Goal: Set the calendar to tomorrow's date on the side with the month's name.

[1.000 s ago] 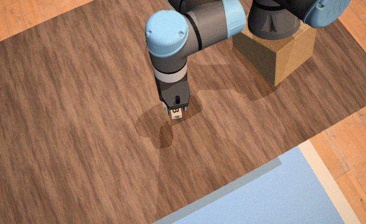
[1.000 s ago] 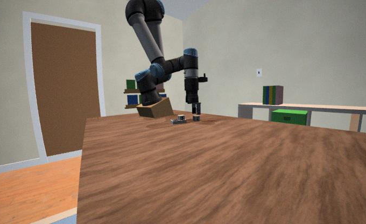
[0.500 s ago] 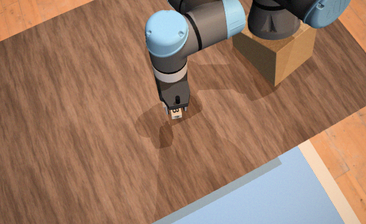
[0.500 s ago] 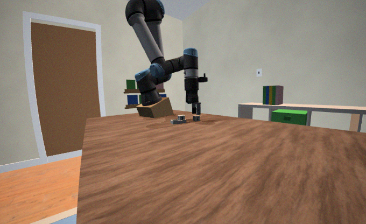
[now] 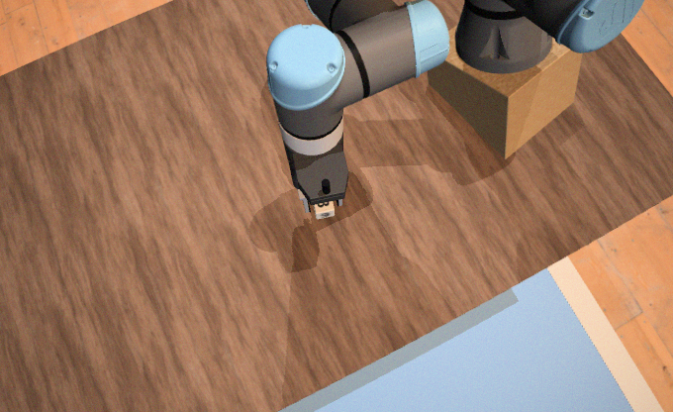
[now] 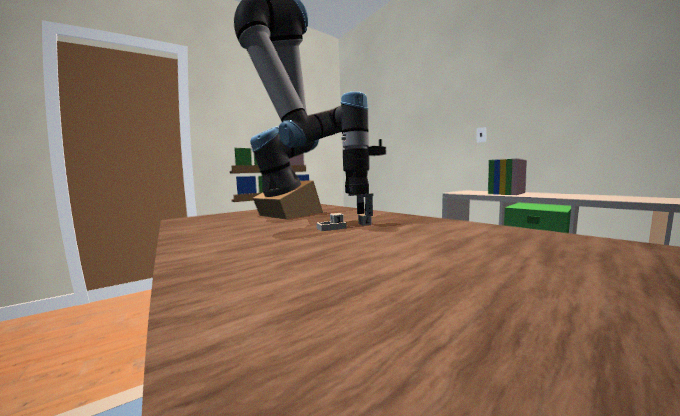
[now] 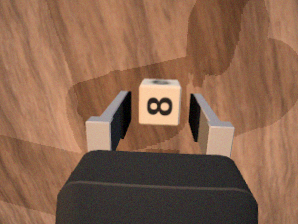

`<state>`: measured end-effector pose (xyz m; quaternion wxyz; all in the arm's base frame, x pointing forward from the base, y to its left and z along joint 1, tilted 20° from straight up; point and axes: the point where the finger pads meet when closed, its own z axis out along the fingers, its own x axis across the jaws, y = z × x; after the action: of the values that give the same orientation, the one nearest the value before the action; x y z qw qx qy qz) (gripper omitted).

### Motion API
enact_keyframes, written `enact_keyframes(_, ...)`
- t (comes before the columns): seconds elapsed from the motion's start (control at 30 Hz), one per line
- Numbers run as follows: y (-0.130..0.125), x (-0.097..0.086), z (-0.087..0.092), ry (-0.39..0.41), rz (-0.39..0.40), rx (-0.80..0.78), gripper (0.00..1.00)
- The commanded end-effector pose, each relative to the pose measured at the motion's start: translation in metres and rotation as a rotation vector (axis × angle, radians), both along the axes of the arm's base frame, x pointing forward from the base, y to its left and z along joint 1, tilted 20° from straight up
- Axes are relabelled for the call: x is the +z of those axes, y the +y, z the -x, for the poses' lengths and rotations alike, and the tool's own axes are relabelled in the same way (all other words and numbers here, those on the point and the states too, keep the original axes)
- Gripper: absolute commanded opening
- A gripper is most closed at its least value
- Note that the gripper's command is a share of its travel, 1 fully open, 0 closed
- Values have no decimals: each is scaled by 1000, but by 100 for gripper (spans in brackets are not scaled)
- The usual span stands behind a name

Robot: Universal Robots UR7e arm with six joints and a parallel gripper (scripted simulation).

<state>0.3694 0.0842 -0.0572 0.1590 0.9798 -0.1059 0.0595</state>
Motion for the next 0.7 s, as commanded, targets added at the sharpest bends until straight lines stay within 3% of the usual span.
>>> enact_keyframes(0.0, -4, -11, 1, 3, -1, 0, 87)
enact_keyframes(0.67, -6, -18, -1, -1, -1, 1, 87)
